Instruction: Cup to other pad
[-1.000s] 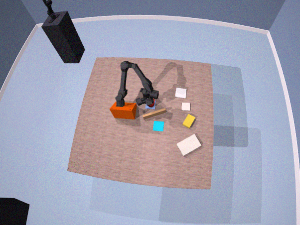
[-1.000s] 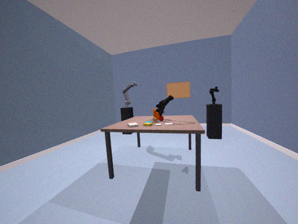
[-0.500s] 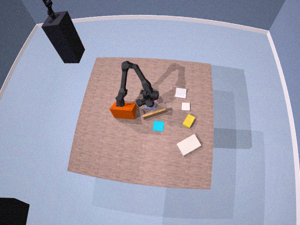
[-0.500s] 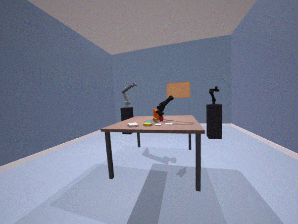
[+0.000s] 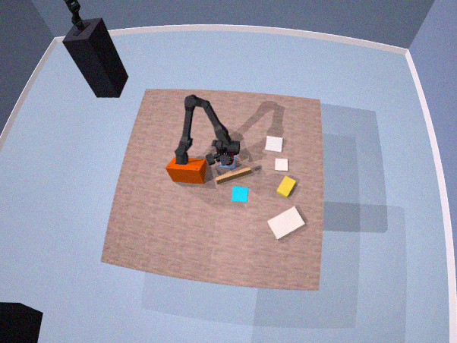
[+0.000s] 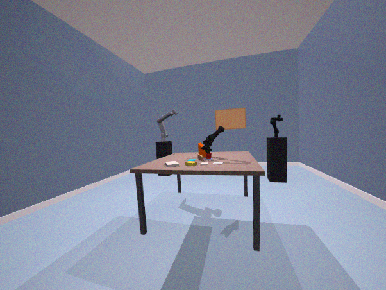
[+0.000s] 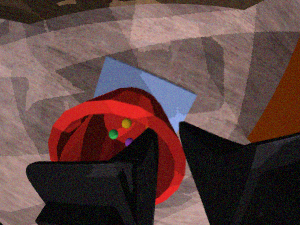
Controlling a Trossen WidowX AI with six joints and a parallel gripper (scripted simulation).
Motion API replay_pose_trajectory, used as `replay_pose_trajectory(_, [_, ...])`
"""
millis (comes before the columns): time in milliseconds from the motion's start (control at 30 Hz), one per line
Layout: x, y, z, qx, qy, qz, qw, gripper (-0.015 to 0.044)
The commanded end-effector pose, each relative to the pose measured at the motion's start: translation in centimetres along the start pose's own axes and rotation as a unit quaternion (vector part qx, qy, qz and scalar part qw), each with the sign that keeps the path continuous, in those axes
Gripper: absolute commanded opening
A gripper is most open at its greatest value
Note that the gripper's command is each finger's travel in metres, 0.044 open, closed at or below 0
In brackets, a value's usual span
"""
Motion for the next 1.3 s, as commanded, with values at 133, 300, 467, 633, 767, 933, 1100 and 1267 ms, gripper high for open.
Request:
replay_pose_trajectory(133, [0.0, 0.0, 0.0, -0.001, 0.000, 0.000, 1.000, 0.0016])
replay_pose_trajectory(300, [0.0, 0.0, 0.0, -0.001, 0.000, 0.000, 1.000, 0.0000])
replay_pose_trajectory(467, [-0.8, 0.1, 0.2, 0.000, -0.001, -0.001, 1.000, 0.0000])
replay_pose_trajectory(633, [-2.2, 0.1, 0.4, 0.001, -0.003, -0.002, 1.000, 0.0000])
replay_pose_trajectory(767, [-3.5, 0.1, 0.5, 0.001, -0.003, -0.003, 1.000, 0.0000])
replay_pose_trajectory(933, [-5.1, 0.1, 0.7, 0.002, -0.003, -0.003, 1.000, 0.0000])
replay_pose_trajectory(1100, [-6.7, 0.1, 0.8, 0.003, -0.002, -0.002, 1.000, 0.0000])
replay_pose_trajectory(1267, [-8.3, 0.1, 0.8, 0.003, 0.001, -0.001, 1.000, 0.0000])
Point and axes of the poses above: the point midway between the two fingers, 35 mm back from their tips, its own x axis out along the fingers, its own y axis across the jaws, z = x × y, the point moved 2 cm from there along -x, back along the fingers, and after that the axes turned 13 degrees about -x, right-handed, at the moved point
